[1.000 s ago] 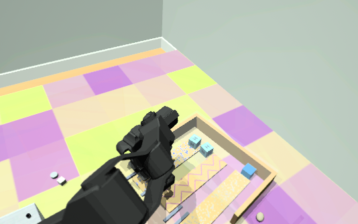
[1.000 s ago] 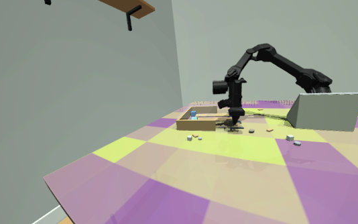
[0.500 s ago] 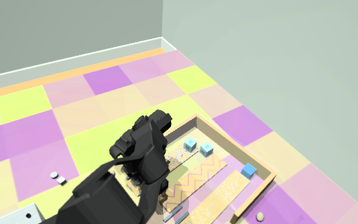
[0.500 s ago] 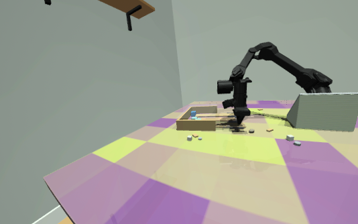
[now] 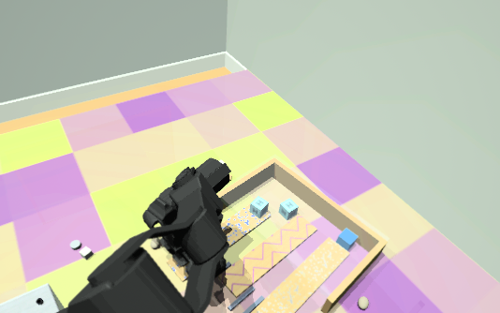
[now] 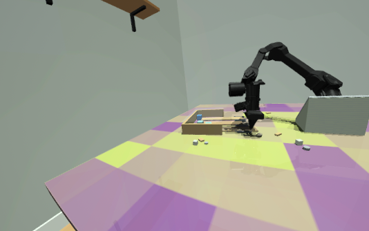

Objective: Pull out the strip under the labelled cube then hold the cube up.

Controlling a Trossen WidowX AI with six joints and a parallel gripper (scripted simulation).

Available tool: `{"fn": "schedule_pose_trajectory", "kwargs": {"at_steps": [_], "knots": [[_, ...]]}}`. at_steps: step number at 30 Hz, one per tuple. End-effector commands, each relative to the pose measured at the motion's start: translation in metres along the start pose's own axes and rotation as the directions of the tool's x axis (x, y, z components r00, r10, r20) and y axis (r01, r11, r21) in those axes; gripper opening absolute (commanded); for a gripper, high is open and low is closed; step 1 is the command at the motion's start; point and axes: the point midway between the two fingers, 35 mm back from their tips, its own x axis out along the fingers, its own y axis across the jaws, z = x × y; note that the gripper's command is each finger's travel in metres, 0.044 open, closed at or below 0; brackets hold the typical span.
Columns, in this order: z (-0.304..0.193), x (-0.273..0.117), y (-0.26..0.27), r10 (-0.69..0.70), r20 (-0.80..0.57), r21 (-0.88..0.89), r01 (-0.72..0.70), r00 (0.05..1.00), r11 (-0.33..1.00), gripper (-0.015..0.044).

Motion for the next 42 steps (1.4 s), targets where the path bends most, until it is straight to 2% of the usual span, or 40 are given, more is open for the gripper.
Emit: {"fn": "schedule_pose_trajectory", "kwargs": {"at_steps": [1, 42], "knots": [[-0.014, 0.003, 0.000, 0.002, -0.020, -0.006, -0.002, 1.000, 1.000, 0.0000], [-0.075, 0.003, 0.000, 0.002, -0.023, -0.008, -0.002, 1.000, 1.000, 0.0000]]}}
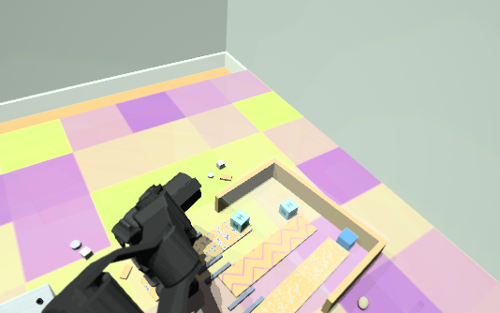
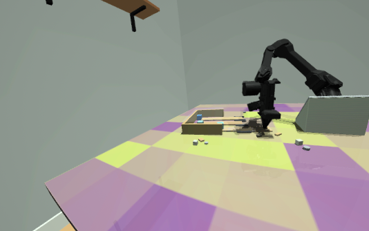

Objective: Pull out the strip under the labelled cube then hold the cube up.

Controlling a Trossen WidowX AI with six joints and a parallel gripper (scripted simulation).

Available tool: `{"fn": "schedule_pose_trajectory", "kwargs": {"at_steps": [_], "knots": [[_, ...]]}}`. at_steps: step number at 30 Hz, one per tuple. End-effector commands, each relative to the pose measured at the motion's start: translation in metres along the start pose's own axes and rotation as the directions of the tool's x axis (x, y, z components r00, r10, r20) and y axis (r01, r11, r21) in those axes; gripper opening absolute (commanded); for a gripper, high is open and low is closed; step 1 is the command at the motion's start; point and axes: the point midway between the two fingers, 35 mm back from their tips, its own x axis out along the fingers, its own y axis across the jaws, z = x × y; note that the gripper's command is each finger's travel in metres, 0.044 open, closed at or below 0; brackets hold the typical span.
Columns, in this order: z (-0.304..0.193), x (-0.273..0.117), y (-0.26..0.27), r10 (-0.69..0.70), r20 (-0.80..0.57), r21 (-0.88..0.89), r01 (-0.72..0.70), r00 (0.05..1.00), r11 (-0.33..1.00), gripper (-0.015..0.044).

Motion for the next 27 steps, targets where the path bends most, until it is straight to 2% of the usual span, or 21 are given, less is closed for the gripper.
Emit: {"fn": "schedule_pose_trajectory", "kwargs": {"at_steps": [1, 27], "knots": [[-0.016, 0.003, 0.000, 0.002, -0.024, -0.008, -0.002, 1.000, 1.000, 0.0000], [-0.053, 0.003, 0.000, 0.002, -0.026, -0.009, -0.003, 1.000, 1.000, 0.0000]]}}
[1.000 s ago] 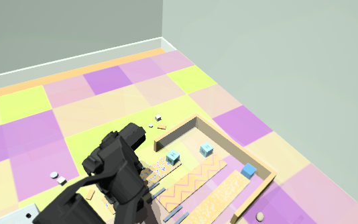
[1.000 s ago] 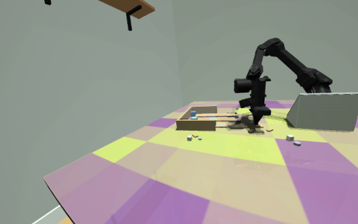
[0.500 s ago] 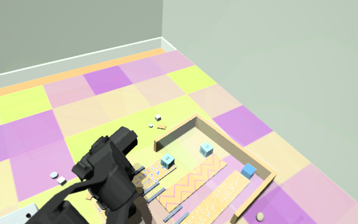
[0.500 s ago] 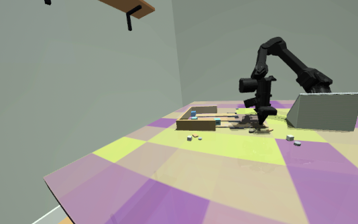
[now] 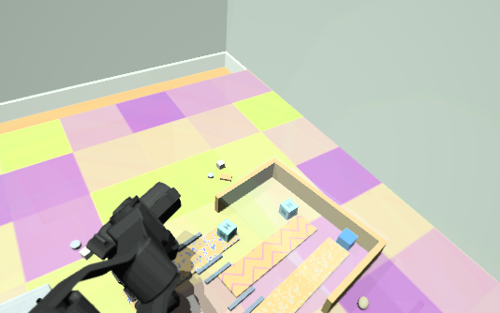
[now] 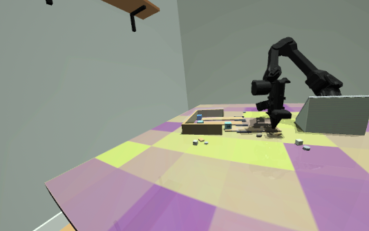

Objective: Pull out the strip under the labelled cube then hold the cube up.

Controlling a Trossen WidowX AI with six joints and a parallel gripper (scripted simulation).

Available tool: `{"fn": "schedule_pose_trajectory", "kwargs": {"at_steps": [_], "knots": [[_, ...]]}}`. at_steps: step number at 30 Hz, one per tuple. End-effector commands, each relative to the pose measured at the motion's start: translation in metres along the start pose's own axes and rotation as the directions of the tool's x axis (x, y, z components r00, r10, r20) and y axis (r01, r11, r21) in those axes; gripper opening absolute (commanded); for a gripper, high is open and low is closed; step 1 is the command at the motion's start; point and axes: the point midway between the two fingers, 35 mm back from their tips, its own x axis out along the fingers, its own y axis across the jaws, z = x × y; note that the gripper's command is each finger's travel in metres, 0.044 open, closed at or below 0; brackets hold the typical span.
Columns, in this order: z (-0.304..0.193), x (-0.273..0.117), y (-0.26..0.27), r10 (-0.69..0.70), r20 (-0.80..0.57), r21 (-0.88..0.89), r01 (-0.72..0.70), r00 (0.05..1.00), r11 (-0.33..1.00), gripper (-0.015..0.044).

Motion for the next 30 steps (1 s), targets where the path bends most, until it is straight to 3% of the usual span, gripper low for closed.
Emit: {"fn": "schedule_pose_trajectory", "kwargs": {"at_steps": [1, 30], "knots": [[-0.016, 0.003, 0.000, 0.002, -0.027, -0.009, -0.002, 1.000, 1.000, 0.0000], [-0.029, 0.003, 0.000, 0.002, -0.027, -0.009, -0.002, 1.000, 1.000, 0.0000]]}}
